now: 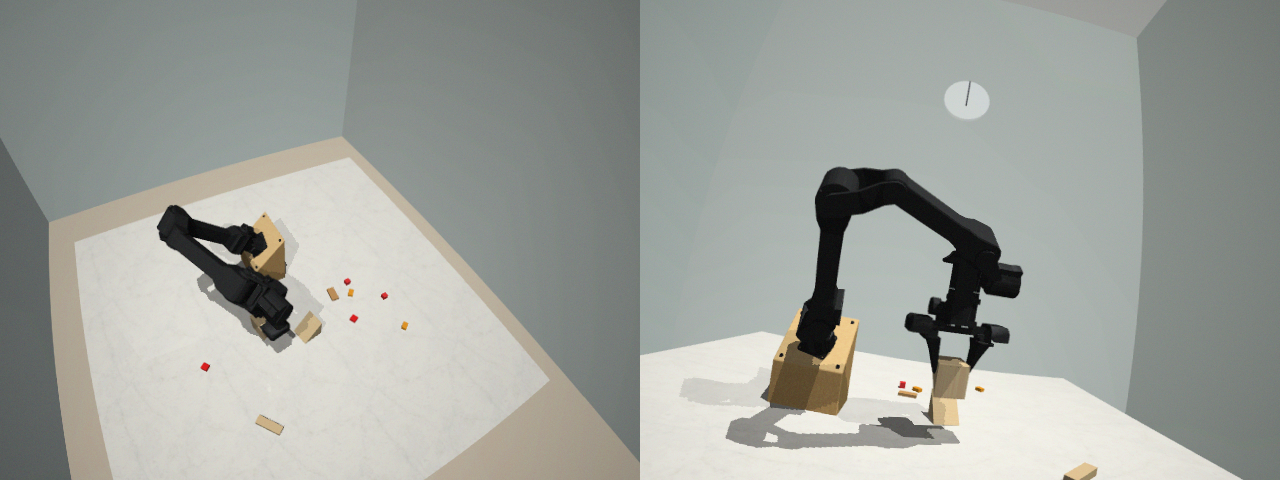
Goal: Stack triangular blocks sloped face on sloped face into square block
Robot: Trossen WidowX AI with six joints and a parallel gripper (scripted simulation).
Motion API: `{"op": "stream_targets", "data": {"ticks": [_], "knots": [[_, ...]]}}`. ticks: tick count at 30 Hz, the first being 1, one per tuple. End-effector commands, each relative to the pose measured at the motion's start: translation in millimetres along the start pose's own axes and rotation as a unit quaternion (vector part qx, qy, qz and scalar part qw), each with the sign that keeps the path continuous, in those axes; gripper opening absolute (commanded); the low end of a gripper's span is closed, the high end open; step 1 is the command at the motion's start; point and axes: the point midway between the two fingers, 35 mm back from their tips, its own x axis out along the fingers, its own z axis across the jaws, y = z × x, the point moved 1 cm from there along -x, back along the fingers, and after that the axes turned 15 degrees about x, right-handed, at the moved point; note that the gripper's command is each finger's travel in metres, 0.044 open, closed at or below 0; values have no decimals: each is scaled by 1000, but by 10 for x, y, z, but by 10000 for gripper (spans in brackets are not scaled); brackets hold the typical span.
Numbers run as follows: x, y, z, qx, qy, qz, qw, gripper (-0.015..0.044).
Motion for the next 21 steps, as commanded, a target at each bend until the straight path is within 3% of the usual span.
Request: {"op": "stream_targets", "data": {"ticks": [1,16,21], "knots": [[-88,-203,-88,2,4,0,1000,0],[-244,-757,-186,2,8,15,1000,0],[-87,-823,-189,2,8,15,1000,0]]}}
